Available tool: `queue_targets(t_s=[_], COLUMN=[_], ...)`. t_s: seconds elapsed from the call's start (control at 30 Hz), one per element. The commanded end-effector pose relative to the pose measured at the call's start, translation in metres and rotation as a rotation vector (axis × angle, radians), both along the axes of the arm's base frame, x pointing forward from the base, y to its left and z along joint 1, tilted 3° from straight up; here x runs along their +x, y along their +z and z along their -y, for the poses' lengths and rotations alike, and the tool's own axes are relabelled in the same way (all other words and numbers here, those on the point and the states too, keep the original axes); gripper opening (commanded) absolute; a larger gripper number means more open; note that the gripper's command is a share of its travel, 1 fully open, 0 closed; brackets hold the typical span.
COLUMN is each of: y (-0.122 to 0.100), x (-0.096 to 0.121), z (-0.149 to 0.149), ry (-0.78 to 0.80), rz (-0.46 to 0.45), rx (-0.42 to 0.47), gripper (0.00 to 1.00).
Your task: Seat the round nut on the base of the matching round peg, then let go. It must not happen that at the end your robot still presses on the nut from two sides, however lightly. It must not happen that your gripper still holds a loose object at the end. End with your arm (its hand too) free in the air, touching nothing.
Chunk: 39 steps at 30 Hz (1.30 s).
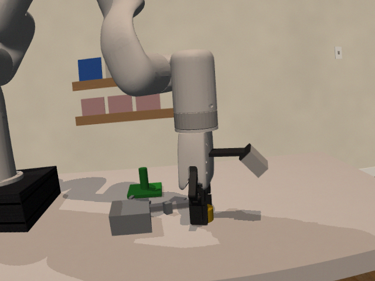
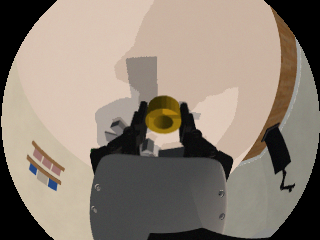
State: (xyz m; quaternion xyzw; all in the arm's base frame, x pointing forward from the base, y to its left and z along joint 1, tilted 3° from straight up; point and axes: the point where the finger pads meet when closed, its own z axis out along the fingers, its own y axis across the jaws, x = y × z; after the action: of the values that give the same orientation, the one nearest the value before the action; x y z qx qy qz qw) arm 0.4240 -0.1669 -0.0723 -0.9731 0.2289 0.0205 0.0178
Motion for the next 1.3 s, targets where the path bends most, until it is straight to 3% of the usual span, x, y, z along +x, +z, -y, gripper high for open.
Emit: queue_targets(t_s=[0.0,0.2,0.6,0.93,1.07,1.27], y=[0.001,0.007,0.047,0.051,0.07,0.071], x=[0.001,0.002,0.003,0.003,0.003,0.003], z=[0.001,0.001,0.003,0.003,0.004,0.003], ry=[0.0,0.0,0.0,0.0,0.0,-0.001], rz=[0.003,0.003,0.003,0.002,0.002,0.002], rx=[-0.001,-0.001,-0.001,-0.001,-0.001,-0.001], gripper=[0.0,0.0,0.0,0.0,0.0,0.0])
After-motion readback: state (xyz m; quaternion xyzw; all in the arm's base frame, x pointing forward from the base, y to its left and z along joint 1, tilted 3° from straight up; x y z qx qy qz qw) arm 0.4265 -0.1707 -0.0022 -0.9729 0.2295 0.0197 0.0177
